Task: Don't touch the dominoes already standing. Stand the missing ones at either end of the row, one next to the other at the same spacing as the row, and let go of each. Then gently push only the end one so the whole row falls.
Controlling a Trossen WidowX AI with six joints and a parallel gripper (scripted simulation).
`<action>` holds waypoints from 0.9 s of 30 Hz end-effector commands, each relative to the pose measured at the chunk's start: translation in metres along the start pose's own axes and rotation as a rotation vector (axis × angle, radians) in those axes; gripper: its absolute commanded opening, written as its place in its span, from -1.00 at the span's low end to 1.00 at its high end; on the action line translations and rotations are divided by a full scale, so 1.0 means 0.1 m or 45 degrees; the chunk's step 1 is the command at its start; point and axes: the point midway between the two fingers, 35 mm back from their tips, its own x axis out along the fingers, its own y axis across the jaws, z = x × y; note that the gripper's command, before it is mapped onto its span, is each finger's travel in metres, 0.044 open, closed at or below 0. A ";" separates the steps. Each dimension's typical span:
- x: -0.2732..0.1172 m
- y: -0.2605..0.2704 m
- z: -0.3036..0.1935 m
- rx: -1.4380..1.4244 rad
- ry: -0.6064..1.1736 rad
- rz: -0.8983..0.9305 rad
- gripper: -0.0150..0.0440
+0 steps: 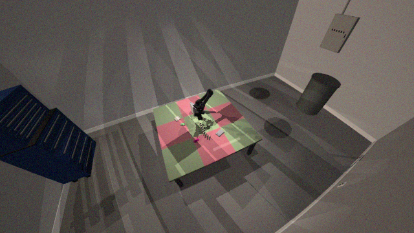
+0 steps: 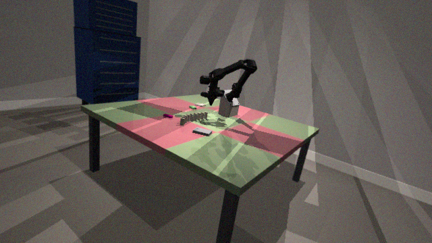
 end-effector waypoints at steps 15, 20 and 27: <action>0.00 -0.01 0.01 -0.007 -0.005 -0.005 -0.49; 0.35 -0.04 -0.01 -0.005 0.002 -0.007 -0.49; 0.81 0.00 0.03 -0.006 -0.010 -0.003 -0.49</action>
